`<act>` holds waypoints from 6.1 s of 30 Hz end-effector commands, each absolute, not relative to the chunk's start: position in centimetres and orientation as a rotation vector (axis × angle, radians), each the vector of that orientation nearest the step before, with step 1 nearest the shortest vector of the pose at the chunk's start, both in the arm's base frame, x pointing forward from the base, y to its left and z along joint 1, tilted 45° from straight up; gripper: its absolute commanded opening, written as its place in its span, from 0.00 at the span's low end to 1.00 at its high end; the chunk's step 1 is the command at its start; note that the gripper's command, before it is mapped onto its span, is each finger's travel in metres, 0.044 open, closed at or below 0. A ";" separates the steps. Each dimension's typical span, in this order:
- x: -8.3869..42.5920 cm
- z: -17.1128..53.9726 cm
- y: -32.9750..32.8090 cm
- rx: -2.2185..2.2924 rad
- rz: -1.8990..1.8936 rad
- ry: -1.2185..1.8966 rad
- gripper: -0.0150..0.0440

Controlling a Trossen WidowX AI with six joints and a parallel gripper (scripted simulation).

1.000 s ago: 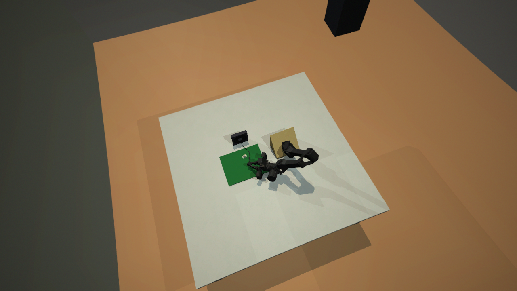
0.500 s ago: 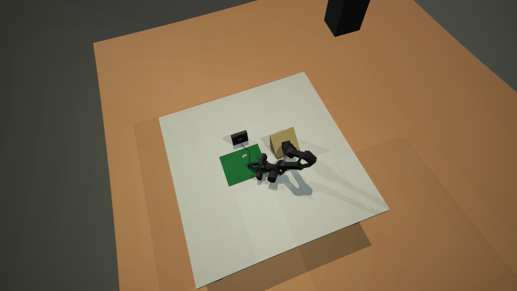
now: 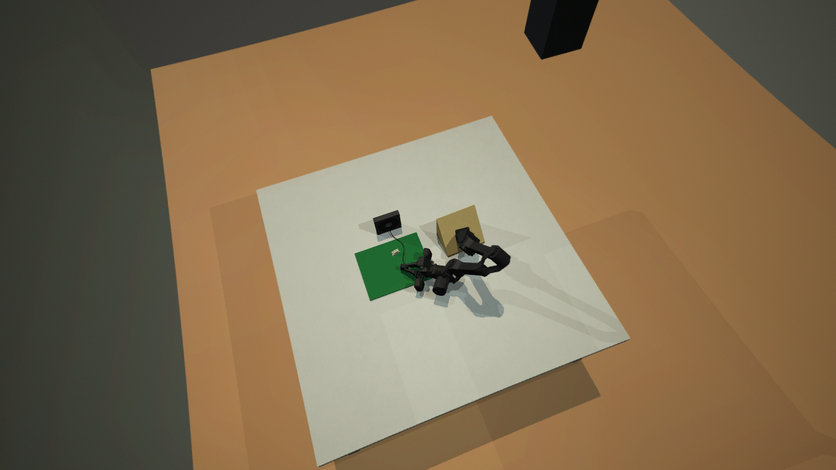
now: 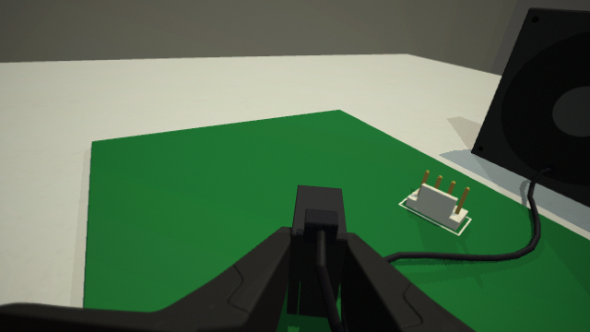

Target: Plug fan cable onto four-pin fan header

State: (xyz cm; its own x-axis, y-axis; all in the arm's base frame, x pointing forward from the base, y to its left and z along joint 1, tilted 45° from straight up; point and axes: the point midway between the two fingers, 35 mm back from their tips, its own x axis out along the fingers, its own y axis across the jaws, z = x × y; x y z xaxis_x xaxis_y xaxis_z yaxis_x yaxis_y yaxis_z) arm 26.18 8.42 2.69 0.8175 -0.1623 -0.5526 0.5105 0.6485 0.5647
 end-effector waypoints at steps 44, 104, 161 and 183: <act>26.2 2.7 8.4 0.778 -0.400 0.487 0.49; 19.4 10.5 7.2 0.781 -0.401 0.490 0.49; 18.4 7.5 4.9 0.371 -0.270 1.578 1.00; 20.1 9.5 4.6 0.630 0.076 1.777 1.00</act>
